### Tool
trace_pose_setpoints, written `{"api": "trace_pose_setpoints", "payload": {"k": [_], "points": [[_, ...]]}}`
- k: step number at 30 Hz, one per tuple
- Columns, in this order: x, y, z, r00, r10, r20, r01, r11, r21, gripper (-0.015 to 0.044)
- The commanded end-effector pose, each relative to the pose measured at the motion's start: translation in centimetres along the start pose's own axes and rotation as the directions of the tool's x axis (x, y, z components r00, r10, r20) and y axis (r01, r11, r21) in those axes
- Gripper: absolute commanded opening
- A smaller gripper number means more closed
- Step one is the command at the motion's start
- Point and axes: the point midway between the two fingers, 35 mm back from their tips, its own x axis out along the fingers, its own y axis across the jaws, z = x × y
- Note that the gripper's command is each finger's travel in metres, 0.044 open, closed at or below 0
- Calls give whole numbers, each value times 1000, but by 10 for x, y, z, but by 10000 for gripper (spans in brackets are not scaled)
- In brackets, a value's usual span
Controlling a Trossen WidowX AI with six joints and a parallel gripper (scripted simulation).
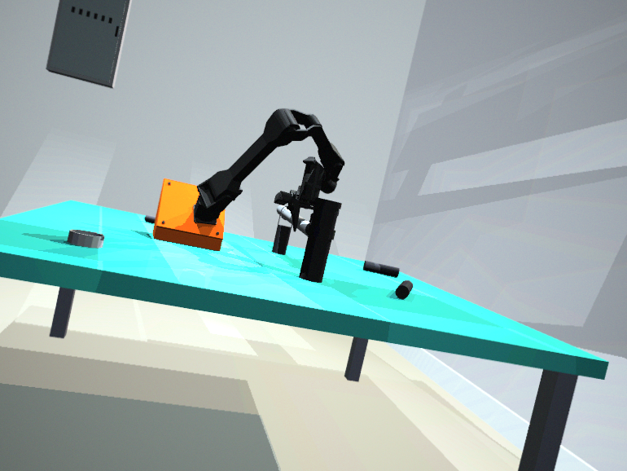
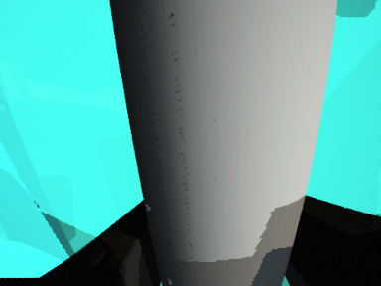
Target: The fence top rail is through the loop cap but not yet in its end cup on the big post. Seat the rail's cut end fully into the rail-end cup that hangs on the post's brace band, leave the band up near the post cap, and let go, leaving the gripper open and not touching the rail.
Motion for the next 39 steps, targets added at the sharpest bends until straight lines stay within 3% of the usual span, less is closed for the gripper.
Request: {"api": "trace_pose_setpoints", "payload": {"k": [1, 39], "points": [[-2, -1, -7, 1000, -13, -9, 13, 1000, -2, 0], [-1, 0, -1, 1000, 0, -4, 0, 1000, -1, 0]]}}
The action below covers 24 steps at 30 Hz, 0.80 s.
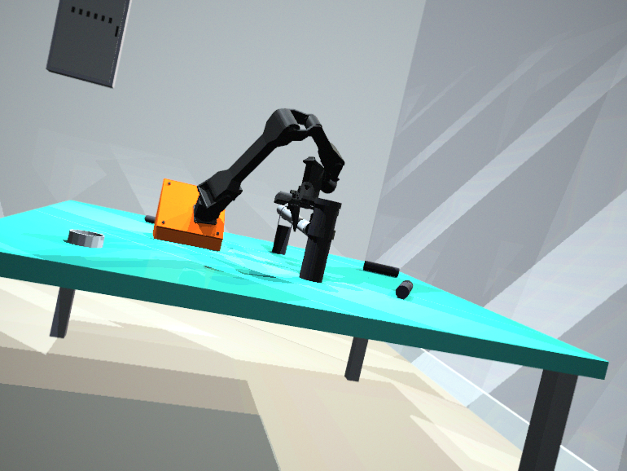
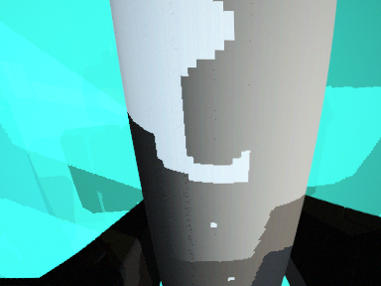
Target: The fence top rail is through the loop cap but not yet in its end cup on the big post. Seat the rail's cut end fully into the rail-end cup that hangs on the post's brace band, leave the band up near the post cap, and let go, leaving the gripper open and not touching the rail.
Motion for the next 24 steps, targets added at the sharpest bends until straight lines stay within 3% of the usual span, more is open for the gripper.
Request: {"api": "trace_pose_setpoints", "payload": {"k": [1, 24], "points": [[-1, -1, -1, 1000, -2, -5, 2, 1000, 0, 0], [-3, -1, -3, 1000, -3, -11, 3, 1000, -1, 0]]}}
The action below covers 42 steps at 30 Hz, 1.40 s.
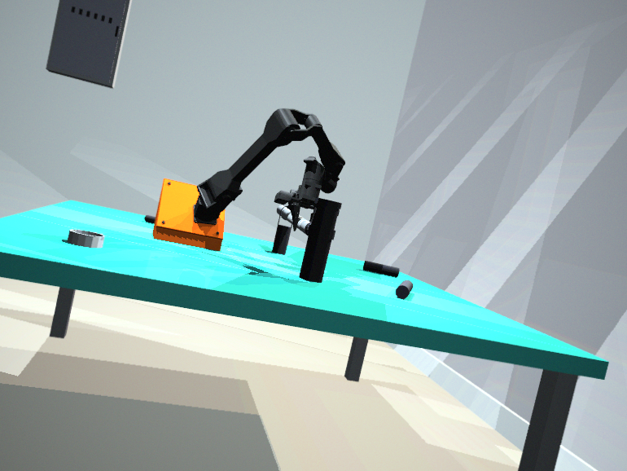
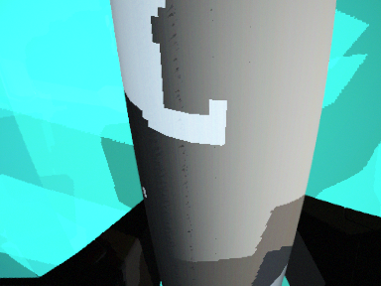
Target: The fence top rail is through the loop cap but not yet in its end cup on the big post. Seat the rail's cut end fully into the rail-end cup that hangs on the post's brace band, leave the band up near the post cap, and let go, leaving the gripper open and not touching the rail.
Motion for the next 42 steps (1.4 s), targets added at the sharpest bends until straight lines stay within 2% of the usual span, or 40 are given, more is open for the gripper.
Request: {"api": "trace_pose_setpoints", "payload": {"k": [1, 42], "points": [[-2, -1, -2, 1000, -8, -8, 8, 1000, -1, 0], [-5, -3, -4, 1000, -9, -17, 9, 1000, -5, 0]]}}
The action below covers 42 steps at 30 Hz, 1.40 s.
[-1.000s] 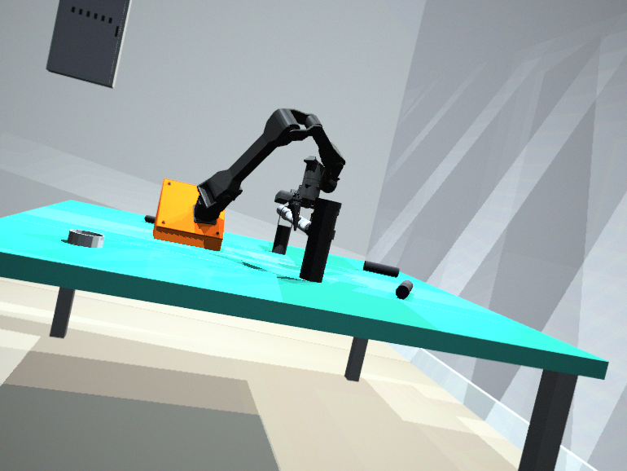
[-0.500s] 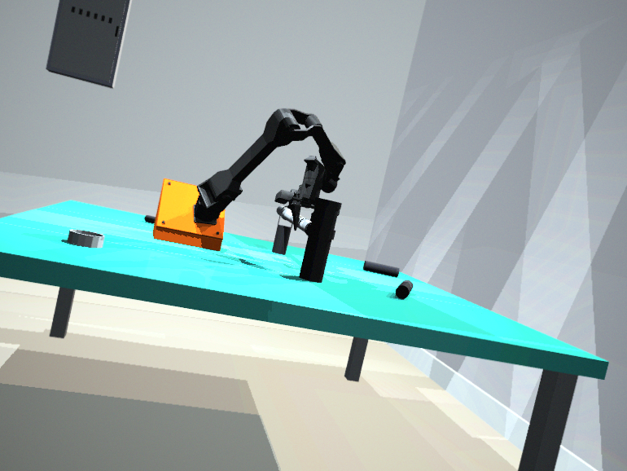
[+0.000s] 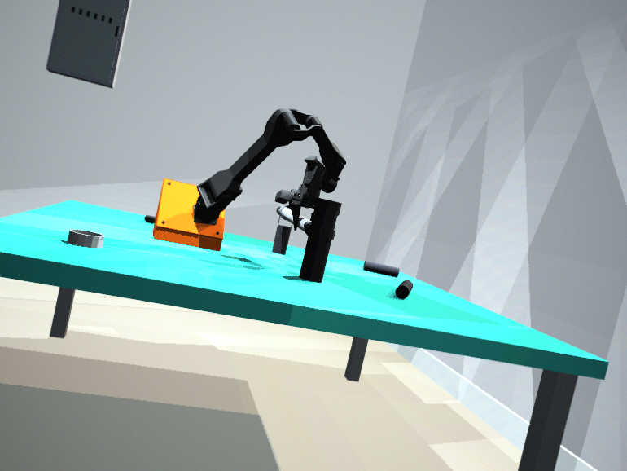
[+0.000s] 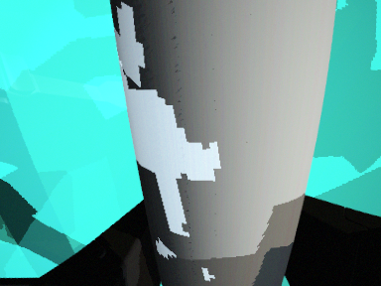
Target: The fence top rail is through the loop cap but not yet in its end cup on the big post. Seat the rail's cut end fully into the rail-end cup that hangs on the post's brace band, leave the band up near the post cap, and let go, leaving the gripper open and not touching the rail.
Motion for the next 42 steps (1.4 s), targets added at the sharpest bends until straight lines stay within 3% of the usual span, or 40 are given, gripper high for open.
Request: {"api": "trace_pose_setpoints", "payload": {"k": [1, 42], "points": [[-3, -2, -2, 1000, -12, -8, 12, 1000, -1, 0], [-1, -2, -13, 1000, 2, -3, -2, 1000, -2, 0]]}}
